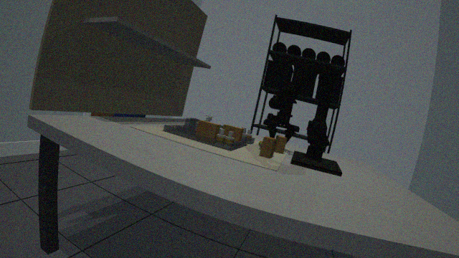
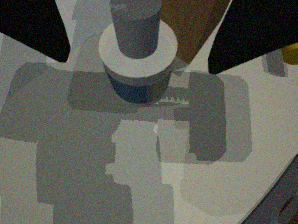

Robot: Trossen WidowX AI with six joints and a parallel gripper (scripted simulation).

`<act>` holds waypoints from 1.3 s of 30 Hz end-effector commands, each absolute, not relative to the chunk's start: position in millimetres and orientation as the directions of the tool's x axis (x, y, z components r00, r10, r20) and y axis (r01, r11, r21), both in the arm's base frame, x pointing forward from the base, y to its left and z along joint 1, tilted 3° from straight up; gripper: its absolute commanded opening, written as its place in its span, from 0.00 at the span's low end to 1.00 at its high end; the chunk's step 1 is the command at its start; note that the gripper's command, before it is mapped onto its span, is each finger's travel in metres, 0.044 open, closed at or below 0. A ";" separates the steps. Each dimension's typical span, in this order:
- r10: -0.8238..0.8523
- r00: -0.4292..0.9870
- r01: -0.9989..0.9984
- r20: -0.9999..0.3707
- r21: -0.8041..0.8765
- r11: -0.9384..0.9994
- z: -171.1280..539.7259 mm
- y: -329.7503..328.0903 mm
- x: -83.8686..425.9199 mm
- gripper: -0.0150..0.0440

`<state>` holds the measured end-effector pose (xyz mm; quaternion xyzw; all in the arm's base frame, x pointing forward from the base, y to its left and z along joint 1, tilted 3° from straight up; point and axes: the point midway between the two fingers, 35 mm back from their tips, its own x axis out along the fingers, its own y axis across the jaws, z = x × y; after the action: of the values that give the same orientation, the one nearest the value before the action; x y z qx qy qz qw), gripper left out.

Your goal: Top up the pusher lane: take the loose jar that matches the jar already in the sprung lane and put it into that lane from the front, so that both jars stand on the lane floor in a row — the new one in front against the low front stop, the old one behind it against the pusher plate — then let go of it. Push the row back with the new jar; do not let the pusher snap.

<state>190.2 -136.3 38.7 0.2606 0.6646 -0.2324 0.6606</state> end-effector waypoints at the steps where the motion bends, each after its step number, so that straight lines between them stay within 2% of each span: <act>1: 0.044 0.011 0.654 -0.999 0.040 0.756 36.9 -135.2 190.4 0.78; 4: 0.044 0.011 0.654 -0.999 0.040 0.756 36.9 -135.2 190.4 0.64; 17: 0.044 0.011 0.654 -0.999 0.040 0.756 36.9 -135.2 190.4 0.50; 22: 0.044 0.011 0.654 -0.999 0.040 0.756 48.8 -137.1 192.4 0.27; 23: 0.044 0.011 0.654 -0.999 0.040 0.756 53.8 -137.7 193.1 0.25; 39: 0.044 0.011 0.654 -0.999 0.040 0.756 136.3 -138.8 192.0 0.25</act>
<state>194.0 -140.3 117.0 0.2632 0.6646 -0.2331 0.6593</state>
